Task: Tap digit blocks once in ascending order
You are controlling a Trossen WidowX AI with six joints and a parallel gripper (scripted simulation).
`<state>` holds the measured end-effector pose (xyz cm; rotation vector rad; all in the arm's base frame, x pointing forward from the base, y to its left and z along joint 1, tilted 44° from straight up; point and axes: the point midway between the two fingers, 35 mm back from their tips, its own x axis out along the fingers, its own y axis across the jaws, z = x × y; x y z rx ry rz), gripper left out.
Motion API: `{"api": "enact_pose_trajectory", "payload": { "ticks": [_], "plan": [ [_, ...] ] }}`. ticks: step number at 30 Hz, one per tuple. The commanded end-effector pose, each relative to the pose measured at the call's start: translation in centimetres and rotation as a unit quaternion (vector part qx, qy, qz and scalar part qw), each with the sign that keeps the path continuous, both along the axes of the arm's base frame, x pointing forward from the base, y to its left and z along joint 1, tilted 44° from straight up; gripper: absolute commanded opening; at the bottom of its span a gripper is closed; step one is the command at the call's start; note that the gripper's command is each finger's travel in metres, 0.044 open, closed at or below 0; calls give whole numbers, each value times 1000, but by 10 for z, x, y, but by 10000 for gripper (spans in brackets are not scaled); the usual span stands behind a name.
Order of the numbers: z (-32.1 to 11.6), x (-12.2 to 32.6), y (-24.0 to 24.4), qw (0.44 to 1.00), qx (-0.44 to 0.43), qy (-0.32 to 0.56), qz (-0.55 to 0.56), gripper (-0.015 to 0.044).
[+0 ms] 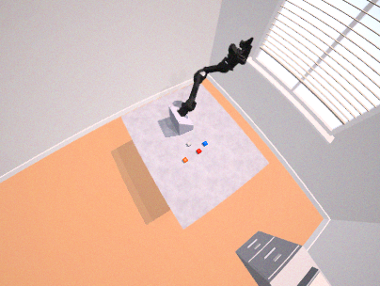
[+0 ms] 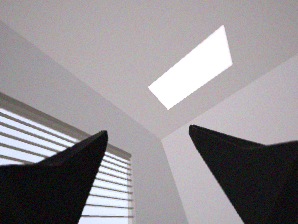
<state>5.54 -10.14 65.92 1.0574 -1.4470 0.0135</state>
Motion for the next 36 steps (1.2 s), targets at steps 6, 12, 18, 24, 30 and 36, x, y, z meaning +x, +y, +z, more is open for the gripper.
{"api": "enact_pose_trajectory", "payload": {
  "ticks": [6,12,18,24,30,36],
  "plan": [
    [-70,127,-63,952,10,297,-74,400],
    [-138,190,-97,878,-1,471,-88,400],
    [-222,238,-123,773,-27,630,-73,400],
    [-318,268,-137,645,-66,761,-24,400],
    [-420,276,-136,504,-117,853,64,400],
    [-519,260,-115,363,-177,894,192,400]
  ]
}}
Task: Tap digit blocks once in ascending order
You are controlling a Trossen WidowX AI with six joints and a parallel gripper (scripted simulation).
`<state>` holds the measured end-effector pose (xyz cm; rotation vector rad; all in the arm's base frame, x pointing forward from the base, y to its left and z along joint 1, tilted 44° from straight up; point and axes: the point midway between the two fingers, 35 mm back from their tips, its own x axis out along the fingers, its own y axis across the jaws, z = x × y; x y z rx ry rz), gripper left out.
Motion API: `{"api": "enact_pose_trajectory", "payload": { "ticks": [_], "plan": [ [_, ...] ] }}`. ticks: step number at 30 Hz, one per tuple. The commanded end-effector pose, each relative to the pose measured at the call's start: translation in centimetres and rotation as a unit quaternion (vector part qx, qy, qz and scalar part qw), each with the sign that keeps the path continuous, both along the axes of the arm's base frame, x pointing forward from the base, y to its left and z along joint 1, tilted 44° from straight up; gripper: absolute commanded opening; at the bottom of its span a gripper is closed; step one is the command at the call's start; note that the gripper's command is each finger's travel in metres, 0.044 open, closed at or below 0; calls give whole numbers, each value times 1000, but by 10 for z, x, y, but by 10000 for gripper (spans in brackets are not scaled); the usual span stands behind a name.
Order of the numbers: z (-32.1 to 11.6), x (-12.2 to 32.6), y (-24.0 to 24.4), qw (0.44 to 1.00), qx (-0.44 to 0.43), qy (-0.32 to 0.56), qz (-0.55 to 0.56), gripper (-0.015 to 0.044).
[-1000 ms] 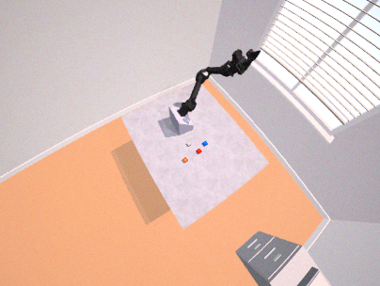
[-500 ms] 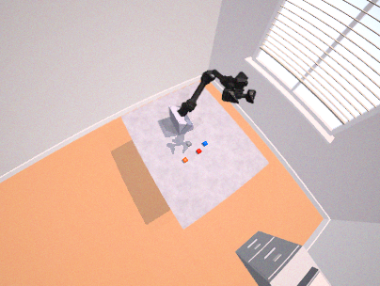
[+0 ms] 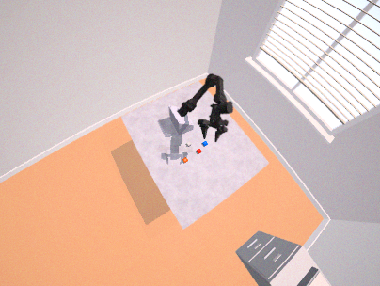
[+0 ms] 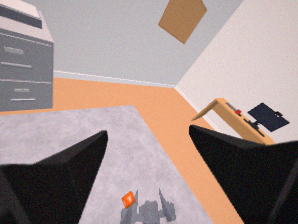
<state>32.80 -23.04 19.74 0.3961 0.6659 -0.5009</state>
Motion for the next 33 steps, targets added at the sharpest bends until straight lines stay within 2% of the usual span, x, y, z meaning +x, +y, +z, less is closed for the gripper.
{"api": "enact_pose_trajectory", "payload": {
  "ticks": [1,8,14,33],
  "plan": [
    [-73,-18,20,988,56,108,95,400],
    [-165,-69,80,917,195,218,270,400],
    [-199,-118,142,825,339,217,396,400],
    [-199,-119,143,823,343,216,399,400]
  ]
}}
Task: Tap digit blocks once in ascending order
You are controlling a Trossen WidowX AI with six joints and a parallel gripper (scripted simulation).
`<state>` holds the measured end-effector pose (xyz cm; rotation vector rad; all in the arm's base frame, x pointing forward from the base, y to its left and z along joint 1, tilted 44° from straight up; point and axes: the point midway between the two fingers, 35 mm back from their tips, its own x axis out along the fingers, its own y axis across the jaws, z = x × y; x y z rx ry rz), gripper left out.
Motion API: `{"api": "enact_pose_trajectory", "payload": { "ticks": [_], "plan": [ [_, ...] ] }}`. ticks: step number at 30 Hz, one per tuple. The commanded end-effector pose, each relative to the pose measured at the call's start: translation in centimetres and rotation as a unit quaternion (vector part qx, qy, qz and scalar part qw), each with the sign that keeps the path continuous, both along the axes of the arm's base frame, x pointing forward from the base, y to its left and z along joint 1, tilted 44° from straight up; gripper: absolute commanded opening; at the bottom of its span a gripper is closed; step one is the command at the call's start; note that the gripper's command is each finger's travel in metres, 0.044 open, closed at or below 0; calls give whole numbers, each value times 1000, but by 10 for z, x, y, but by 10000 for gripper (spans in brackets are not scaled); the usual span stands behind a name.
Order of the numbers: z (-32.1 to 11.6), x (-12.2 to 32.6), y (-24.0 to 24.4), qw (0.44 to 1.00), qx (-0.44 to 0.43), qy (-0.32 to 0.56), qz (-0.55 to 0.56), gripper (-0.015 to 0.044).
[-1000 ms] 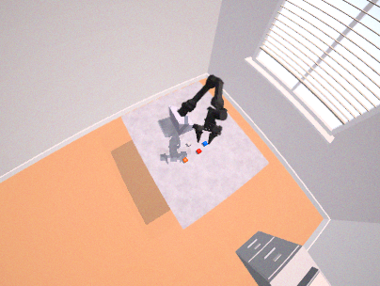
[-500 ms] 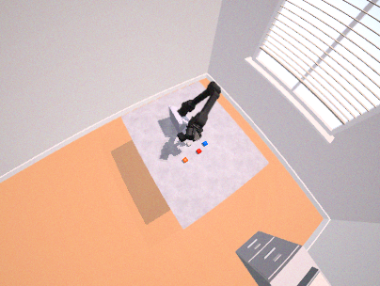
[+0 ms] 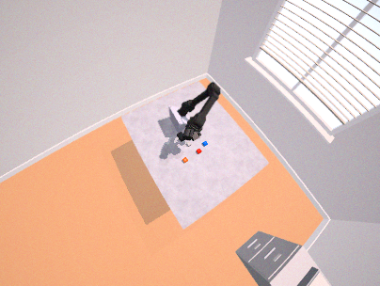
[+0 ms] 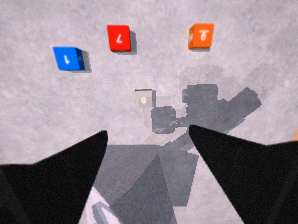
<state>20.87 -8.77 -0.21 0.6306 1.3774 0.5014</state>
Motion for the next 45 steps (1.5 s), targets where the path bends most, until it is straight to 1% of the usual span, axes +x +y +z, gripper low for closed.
{"api": "enact_pose_trajectory", "payload": {
  "ticks": [1,8,10,15,19,42,45],
  "plan": [
    [0,0,1,1000,3,-1,0,400],
    [0,0,1,1000,3,-1,0,400],
    [6,9,4,1000,0,-1,0,400],
    [56,67,44,1000,-3,-2,-2,400],
    [86,89,75,1000,6,-4,0,400],
    [87,90,76,1000,6,-4,0,400],
    [76,97,62,1000,5,-4,0,400]
  ]
}}
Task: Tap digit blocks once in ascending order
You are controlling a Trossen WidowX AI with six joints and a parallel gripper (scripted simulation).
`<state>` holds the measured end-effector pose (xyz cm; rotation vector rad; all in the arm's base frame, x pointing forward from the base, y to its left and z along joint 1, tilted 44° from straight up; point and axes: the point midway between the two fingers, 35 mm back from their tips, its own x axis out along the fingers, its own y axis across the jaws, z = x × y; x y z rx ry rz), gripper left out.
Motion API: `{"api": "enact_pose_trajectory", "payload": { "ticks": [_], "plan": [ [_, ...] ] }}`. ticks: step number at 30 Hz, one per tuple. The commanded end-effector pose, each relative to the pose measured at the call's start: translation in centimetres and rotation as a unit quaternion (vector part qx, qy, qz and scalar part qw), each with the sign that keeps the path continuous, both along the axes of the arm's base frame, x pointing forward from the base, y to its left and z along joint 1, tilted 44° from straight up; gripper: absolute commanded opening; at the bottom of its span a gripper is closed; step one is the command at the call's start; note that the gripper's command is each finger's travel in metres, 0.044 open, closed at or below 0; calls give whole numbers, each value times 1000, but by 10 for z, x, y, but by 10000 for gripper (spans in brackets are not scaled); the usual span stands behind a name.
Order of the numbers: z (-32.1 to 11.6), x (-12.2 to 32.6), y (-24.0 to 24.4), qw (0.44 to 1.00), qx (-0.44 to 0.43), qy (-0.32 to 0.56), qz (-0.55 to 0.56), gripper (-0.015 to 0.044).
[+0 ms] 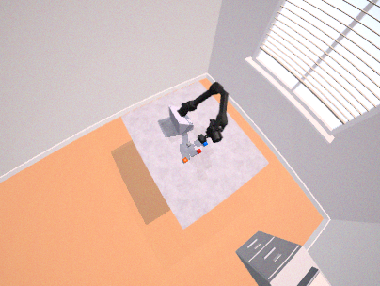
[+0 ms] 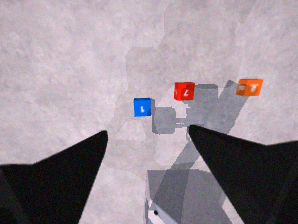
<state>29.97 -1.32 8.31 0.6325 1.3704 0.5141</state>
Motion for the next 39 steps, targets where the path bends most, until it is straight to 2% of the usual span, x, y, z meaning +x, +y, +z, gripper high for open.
{"api": "enact_pose_trajectory", "payload": {
  "ticks": [1,6,28,36,39],
  "plan": [
    [-18,10,-23,1000,0,0,-2,400],
    [-49,20,-59,1000,-1,-1,-2,400],
    [-51,21,-61,1000,-1,-1,-2,400],
    [-129,15,-148,1000,-6,-2,-2,400],
    [-137,13,-156,1000,-5,-2,-2,400]
  ]
}}
